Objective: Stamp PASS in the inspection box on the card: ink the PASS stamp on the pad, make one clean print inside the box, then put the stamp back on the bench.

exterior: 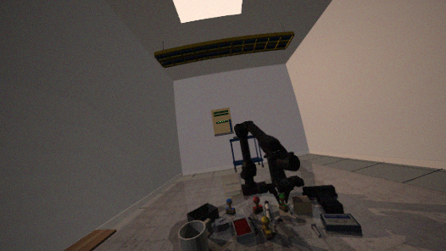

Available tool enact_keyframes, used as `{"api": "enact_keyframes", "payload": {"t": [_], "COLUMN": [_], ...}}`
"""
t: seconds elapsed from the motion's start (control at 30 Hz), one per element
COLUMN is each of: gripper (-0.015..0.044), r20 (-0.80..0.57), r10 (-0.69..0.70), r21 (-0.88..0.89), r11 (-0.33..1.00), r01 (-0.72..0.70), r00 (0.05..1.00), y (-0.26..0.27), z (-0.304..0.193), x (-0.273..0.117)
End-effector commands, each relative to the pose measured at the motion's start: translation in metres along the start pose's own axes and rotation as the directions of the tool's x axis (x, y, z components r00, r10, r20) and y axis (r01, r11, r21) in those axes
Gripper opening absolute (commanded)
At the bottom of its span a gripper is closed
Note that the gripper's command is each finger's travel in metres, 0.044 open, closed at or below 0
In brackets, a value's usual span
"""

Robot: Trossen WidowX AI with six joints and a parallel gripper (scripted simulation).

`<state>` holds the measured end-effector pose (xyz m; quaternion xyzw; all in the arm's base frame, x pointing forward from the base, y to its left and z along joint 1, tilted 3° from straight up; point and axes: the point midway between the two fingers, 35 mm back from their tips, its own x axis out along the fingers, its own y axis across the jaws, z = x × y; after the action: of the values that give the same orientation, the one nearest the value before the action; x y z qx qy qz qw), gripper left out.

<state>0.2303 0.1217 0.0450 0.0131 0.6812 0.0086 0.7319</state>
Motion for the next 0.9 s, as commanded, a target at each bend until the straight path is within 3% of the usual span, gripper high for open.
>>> {"api": "enact_keyframes", "payload": {"t": [0.0, 0.87], "gripper": [0.0000, 0.0000], "r20": [0.004, 0.004], "r10": [-0.004, -0.004], "r21": [0.000, 0.000], "r11": [1.000, 1.000], "r01": [0.004, 0.004], "r00": [1.000, 1.000], "y": [-0.0005, -0.0005], "z": [0.0012, 0.0012], "x": [0.0019, 0.0019]}}
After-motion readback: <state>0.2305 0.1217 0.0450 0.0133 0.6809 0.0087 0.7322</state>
